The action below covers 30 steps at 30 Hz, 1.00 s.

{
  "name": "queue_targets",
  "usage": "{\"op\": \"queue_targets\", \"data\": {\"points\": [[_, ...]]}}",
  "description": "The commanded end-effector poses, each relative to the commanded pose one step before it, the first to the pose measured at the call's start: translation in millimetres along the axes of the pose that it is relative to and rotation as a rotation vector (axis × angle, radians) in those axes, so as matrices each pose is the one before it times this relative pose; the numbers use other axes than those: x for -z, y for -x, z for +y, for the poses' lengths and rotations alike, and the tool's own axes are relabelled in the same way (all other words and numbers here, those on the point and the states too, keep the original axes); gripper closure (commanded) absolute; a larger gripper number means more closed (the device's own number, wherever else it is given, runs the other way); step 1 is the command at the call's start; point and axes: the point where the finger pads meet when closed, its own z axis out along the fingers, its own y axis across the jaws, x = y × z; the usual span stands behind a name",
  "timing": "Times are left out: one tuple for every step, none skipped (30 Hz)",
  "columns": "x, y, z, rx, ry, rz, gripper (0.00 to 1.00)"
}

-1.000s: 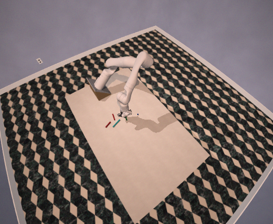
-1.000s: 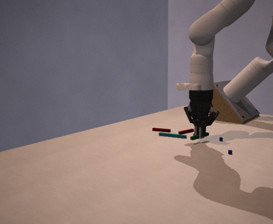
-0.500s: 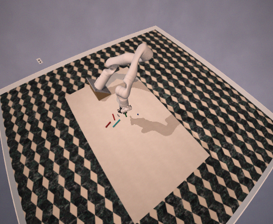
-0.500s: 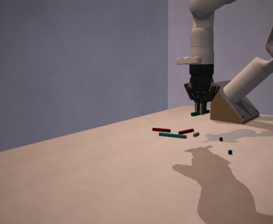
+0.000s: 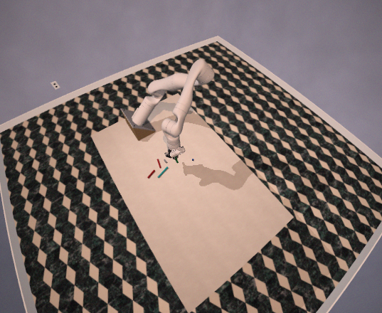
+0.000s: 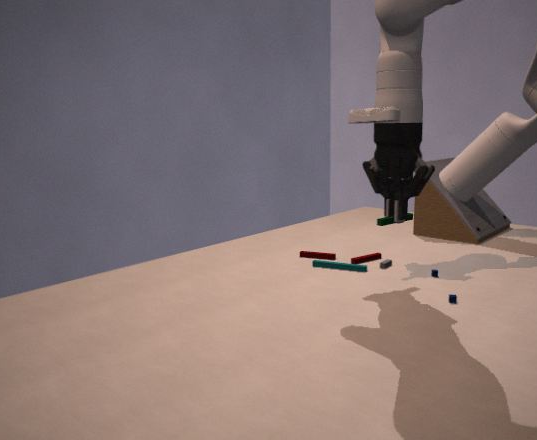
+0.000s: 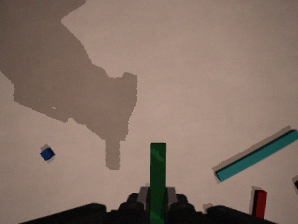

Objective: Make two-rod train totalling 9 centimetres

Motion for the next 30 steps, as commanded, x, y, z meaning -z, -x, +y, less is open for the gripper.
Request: {"op": "queue_targets", "data": {"points": [[1.55,1.57,-5.64,0.04268,-0.0012,0.00321,0.95],[0.06,1.2,-3.01,0.02916,-0.00049,0.00011,0.95],[0.0,0.0,0.0,0.0,0.0,0.0,0.95],[0.0,0.0,0.0,0.0,0.0,0.0,0.95],[0.06,1.32,-3.49,0.03377,-0.00048,0.00011,0.95],[0.07,1.39,-3.93,0.03782,-0.00043,0.0001,0.95],[0.07,1.39,-4.29,0.04115,-0.00034,0.00008,0.95],[0.07,1.35,-4.56,0.04366,-0.00022,0.00004,0.95],[0.07,1.25,-4.74,0.04525,-0.00009,-0.00001,0.95],[0.06,1.12,-4.8,0.04585,0.00006,-0.00008,0.95],[0.05,0.96,-4.76,0.04546,0.0002,-0.00016,0.95],[0.05,0.79,-4.61,0.04406,0.00032,-0.00024,0.95],[0.04,0.61,-4.36,0.04171,0.00042,-0.00031,0.95],[0.03,0.45,-4.01,0.03848,0.00048,-0.00037,0.95],[0.03,0.31,-3.58,0.03449,0.0005,-0.0004,0.95],[0.02,0.2,-3.09,0.02988,0.00048,-0.0004,0.95],[0.02,0.11,-2.56,0.02484,0.00043,-0.00037,0.95],[0.01,0.06,-2.01,0.01959,0.00036,-0.00032,0.95],[0.01,0.02,-1.47,0.01439,0.00028,-0.00025,0.95],[0.0,0.0,0.0,0.0,0.0,0.0,0.95],[0.0,0.0,0.0,0.0,0.0,0.0,0.95],[0.0,0.0,-0.97,0.00952,0.00019,-0.00017,0.95],[0.0,0.0,-0.54,0.00531,0.00011,-0.0001,0.95],[0.0,0.0,-0.22,0.00211,0.00004,-0.00004,0.95],[0.0,0.0,-0.03,0.00032,0.00001,-0.00001,0.95],[0.0,0.0,0.0,0.0,0.0,0.0,0.95],[0.0,0.0,0.0,0.0,0.0,0.0,0.95],[0.0,0.0,0.0,0.0,0.0,0.0,0.95],[0.0,0.0,0.0,0.0,0.0,0.0,0.95],[0.0,0.0,0.0,0.0,0.0,0.0,0.95]]}}
